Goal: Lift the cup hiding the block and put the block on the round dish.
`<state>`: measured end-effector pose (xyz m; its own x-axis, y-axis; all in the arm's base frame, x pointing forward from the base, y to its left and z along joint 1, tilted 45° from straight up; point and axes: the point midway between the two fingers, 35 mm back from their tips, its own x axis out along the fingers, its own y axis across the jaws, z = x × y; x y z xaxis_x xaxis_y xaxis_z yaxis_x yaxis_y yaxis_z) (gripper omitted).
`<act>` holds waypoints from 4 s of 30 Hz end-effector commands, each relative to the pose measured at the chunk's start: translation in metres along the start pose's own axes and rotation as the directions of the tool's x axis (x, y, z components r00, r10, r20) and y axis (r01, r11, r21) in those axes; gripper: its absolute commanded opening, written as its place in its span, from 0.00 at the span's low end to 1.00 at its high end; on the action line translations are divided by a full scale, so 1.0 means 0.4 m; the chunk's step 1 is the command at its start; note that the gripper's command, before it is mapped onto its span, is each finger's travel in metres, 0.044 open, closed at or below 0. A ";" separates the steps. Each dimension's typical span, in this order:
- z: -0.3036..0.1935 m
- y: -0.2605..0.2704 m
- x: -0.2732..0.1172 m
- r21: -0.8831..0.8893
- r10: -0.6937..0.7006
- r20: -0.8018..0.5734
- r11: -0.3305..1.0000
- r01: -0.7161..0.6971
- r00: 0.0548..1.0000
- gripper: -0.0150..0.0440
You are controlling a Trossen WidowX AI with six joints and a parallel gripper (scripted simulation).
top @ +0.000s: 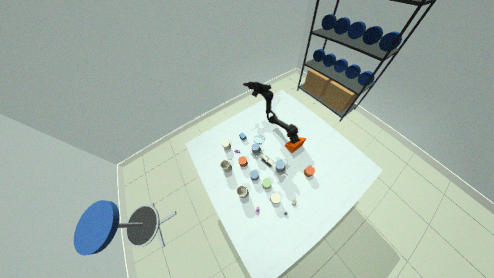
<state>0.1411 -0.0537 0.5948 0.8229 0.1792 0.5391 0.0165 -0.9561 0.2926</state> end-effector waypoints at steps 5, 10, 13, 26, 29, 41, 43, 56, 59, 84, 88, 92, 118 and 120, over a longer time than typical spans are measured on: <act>-0.009 -0.015 -0.003 -0.074 -0.007 -0.038 0.997 0.005 0.999 1.00; -0.041 -0.098 -0.008 -0.234 -0.072 -0.067 0.971 0.055 0.995 1.00; -0.055 -0.140 -0.012 -0.317 -0.102 -0.078 0.946 0.072 0.992 1.00; -0.081 -0.348 -0.034 -0.647 -0.265 -0.075 0.746 0.155 0.961 1.00; -0.077 -0.403 -0.042 -0.716 -0.310 -0.059 0.676 0.176 0.949 1.00; -0.020 -0.603 -0.084 -0.913 -0.461 0.050 0.339 0.228 0.886 1.00; -0.004 -0.634 -0.092 -0.932 -0.482 0.074 0.277 0.232 0.873 1.00; 0.128 -0.805 -0.154 -0.963 -0.575 0.271 -0.147 0.228 0.772 1.00; 0.163 -0.835 -0.171 -0.945 -0.584 0.322 -0.244 0.217 0.745 1.00; 0.493 -0.944 -0.330 -0.518 -0.459 0.741 -0.855 -0.017 0.490 1.00; 0.541 -0.937 -0.355 -0.416 -0.403 0.796 -0.906 -0.076 0.451 1.00; 0.585 -0.924 -0.379 -0.311 -0.340 0.844 -0.940 -0.139 0.414 1.00; 0.751 -0.783 -0.483 0.213 0.086 0.962 -0.829 -0.518 0.259 1.00; 0.751 -0.783 -0.483 0.213 0.086 0.962 -0.829 -0.518 0.259 1.00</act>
<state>0.1475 0.1453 0.1630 0.7616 -0.2407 -0.6017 -0.3147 0.6742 -0.6681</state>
